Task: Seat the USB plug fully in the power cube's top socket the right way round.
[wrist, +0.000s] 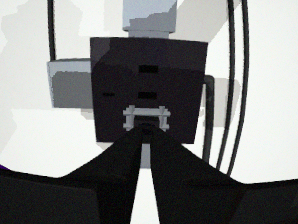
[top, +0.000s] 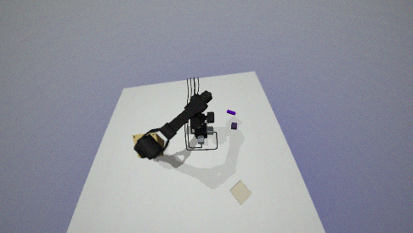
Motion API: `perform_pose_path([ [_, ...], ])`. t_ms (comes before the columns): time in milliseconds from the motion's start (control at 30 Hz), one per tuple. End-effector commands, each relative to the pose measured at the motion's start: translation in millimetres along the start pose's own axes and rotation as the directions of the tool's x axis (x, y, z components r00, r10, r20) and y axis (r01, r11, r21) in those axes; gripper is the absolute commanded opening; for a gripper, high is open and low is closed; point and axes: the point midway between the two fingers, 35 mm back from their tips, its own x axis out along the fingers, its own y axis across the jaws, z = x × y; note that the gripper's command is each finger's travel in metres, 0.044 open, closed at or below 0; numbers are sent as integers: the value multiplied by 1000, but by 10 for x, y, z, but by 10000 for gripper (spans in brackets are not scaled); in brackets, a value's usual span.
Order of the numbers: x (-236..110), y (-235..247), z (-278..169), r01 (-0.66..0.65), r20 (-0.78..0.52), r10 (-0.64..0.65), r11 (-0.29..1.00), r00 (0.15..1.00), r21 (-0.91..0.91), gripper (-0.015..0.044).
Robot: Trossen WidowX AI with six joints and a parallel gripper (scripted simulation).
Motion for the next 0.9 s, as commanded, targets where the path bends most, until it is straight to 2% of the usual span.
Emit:
perform_pose_path([
  [0, -1, 1, 0, 0, 0, 0, 1000, 1000, 0, 0],
  [867, -83, 0, -1, 0, 0, 0, 1000, 1000, 0, 0],
])
